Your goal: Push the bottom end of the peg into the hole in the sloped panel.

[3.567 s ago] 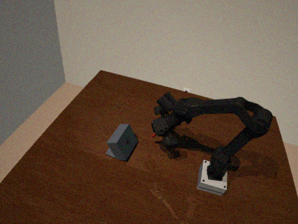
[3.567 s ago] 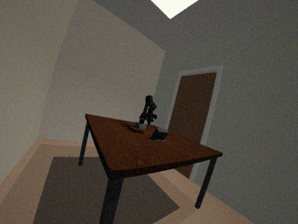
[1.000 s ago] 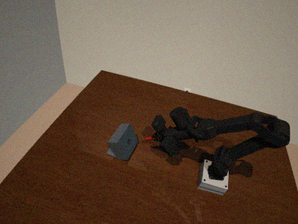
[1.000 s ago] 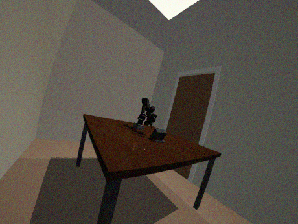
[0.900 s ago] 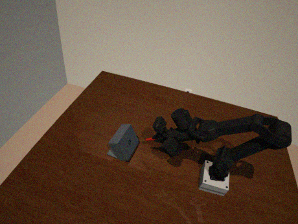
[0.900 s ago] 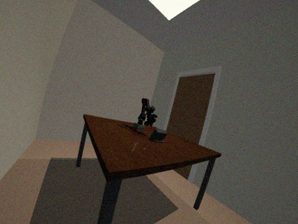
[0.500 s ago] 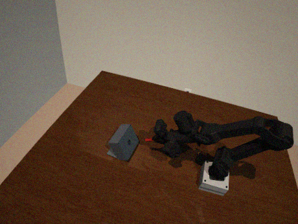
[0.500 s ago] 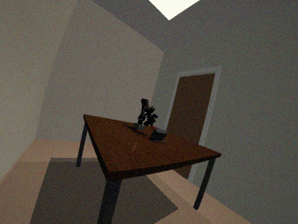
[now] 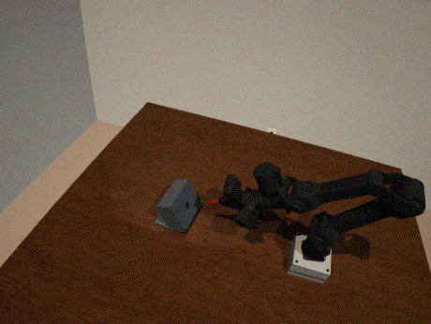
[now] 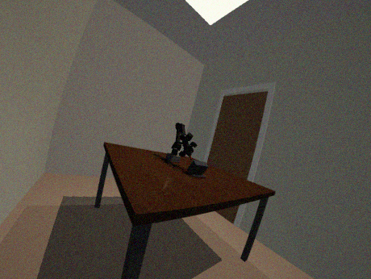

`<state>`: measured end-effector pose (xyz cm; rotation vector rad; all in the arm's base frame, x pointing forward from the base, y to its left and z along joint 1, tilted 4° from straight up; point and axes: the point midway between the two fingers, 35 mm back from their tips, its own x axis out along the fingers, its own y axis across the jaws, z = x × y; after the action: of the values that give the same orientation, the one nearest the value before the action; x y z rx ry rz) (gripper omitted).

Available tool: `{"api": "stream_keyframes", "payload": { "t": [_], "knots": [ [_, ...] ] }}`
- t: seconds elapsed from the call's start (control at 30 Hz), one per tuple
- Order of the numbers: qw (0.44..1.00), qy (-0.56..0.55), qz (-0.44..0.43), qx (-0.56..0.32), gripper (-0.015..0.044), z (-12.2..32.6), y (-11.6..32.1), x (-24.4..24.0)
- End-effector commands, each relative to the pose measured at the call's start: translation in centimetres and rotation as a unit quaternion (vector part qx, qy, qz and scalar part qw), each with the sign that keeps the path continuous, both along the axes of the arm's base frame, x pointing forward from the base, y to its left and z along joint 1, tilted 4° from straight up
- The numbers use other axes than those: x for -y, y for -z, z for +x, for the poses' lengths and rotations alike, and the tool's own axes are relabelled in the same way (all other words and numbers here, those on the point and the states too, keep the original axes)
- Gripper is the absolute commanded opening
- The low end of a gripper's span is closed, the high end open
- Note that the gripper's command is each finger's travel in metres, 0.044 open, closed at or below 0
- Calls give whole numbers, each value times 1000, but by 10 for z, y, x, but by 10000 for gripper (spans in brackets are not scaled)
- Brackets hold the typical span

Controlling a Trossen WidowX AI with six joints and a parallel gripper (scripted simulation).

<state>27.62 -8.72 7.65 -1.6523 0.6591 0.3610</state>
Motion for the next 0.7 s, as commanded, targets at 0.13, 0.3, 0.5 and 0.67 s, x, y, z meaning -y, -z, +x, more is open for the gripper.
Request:
{"api": "stream_keyframes", "payload": {
  "t": [0.13,0.3,0.5,0.67],
  "knots": [
    [1000,-10,-9,-1,0,5,5,-1],
    [1000,-15,-16,1,0,8,6,-1],
    [999,-22,-24,4,0,12,7,-1],
    [999,-27,-30,6,0,15,9,-1]
  ]
}}
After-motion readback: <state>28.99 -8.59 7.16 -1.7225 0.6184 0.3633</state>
